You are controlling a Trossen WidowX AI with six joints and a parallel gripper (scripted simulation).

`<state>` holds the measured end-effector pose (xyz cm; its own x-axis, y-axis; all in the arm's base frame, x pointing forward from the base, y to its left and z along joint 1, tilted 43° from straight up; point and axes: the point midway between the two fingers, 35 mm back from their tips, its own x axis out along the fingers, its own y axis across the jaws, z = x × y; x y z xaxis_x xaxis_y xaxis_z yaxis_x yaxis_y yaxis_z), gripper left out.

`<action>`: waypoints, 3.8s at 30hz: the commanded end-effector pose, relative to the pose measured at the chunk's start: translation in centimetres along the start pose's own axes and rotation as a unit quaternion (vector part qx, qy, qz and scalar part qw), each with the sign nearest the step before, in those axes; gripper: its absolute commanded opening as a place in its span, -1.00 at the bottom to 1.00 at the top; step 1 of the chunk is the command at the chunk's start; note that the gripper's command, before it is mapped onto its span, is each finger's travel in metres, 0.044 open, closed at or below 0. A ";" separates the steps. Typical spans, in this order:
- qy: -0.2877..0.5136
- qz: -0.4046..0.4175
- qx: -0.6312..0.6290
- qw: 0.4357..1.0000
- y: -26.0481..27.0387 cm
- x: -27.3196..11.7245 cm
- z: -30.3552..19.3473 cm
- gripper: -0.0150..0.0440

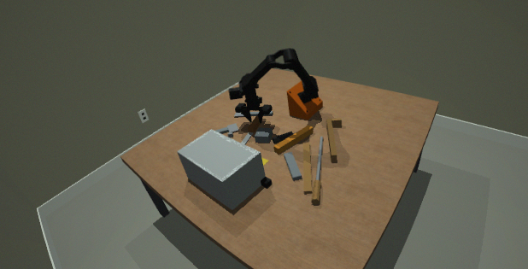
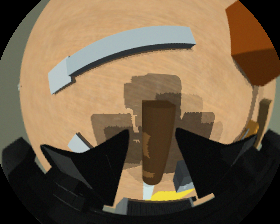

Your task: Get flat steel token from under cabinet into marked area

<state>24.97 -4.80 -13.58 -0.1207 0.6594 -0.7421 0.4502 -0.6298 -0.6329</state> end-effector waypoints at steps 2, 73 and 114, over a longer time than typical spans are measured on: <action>0.003 -0.002 -0.001 1.000 0.0 0.5 0.0 0.42; 0.004 -0.003 0.004 1.000 0.0 0.6 -6.6 -0.49; 0.005 -0.003 0.004 1.000 0.0 0.6 -12.3 -0.49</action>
<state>35.29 0.41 -11.45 -0.1182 0.6662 -0.7364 0.4406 -0.6294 -0.6401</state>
